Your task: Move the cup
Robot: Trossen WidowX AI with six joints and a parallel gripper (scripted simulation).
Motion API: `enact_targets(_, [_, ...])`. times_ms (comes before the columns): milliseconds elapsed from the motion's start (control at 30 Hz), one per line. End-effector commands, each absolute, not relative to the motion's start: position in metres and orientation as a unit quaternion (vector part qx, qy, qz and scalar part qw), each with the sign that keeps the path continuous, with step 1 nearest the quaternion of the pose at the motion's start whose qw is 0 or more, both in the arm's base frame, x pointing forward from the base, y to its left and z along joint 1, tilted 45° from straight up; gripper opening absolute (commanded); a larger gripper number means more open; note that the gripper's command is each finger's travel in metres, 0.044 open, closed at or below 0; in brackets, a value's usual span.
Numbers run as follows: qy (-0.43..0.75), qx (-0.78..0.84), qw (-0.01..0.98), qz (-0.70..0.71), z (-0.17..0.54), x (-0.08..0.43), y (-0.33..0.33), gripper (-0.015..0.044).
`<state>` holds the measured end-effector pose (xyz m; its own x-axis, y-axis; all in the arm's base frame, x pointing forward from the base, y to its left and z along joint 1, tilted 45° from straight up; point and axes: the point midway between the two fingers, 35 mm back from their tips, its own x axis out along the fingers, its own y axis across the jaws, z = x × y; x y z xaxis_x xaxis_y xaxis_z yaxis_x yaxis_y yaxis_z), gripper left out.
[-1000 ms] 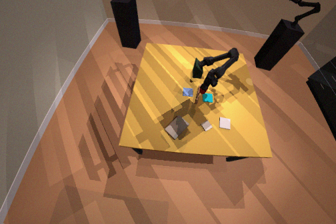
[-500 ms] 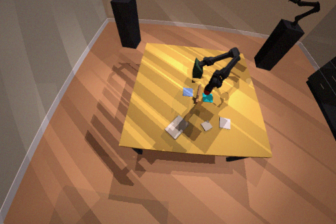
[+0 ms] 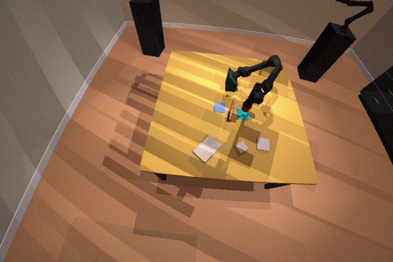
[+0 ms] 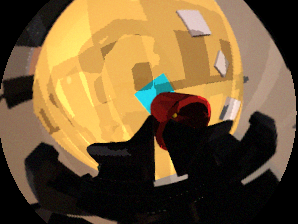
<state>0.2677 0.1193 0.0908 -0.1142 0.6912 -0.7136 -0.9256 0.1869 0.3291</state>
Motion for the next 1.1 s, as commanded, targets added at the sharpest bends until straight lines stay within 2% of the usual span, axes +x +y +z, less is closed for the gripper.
enact_targets(0, [0.411,-0.140,0.652,0.622,0.089,0.267,0.124,0.0000])
enact_targets(1067, [0.411,-0.140,0.652,0.622,0.057,0.263,0.156,0.0000])
